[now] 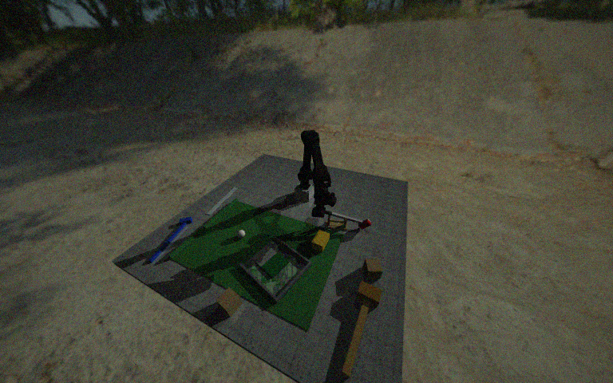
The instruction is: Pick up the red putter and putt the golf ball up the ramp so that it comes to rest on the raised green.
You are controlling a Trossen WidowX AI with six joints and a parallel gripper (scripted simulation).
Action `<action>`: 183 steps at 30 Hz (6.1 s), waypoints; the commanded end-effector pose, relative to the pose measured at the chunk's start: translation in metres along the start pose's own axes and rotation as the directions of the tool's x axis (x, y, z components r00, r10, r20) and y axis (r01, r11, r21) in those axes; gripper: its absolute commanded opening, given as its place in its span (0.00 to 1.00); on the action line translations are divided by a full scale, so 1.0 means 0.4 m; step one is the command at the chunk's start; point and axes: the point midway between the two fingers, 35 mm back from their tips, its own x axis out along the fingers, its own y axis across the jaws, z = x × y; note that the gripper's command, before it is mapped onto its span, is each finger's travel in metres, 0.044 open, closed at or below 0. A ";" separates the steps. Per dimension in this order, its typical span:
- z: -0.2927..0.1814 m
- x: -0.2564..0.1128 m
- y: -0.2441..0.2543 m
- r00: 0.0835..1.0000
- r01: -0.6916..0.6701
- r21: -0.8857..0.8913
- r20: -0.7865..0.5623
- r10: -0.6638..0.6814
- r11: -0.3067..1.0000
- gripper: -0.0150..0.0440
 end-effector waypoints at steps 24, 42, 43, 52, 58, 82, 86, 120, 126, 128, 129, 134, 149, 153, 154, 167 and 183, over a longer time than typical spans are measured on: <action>-0.063 -0.204 -0.034 1.000 0.028 0.183 -0.002 -0.029 0.983 0.25; -0.291 -0.221 -0.081 0.998 0.057 0.654 -0.035 -0.045 0.754 0.25; -0.304 -0.221 -0.082 0.998 0.059 0.676 -0.037 -0.046 0.735 0.25; -0.418 -0.229 -0.075 0.998 0.069 0.843 -0.053 -0.046 0.533 0.25; -0.493 -0.234 -0.060 0.997 0.074 0.923 -0.063 -0.043 0.376 0.25; -0.763 -0.250 0.073 0.996 0.076 0.947 -0.087 -0.019 -0.312 0.25; -0.802 -0.252 0.106 0.996 0.074 0.904 -0.088 -0.014 -0.421 0.25; -0.836 -0.115 0.125 0.996 0.072 0.871 -0.088 -0.011 -0.486 0.25; -0.838 -0.091 0.125 0.996 0.072 0.871 -0.088 -0.011 -0.486 0.25; -0.838 -0.083 0.125 0.996 0.072 0.871 -0.088 -0.011 -0.486 0.25; -0.838 -0.080 0.125 0.996 0.072 0.871 -0.088 -0.011 -0.486 0.25; -0.838 -0.086 0.124 0.996 0.071 0.873 -0.088 -0.013 -0.483 0.25; -0.879 -0.085 0.146 0.996 0.073 0.872 -0.090 -0.011 -0.485 0.25; -0.905 -0.083 0.162 0.996 0.075 0.871 -0.091 -0.009 -0.486 0.25; -0.905 -0.083 0.162 0.996 0.075 0.871 -0.091 -0.009 -0.486 0.25; -0.893 -0.079 0.162 0.997 0.069 0.872 -0.083 -0.007 -0.485 0.25; -0.600 -0.063 -0.008 0.997 0.060 0.872 -0.078 -0.017 -0.485 0.25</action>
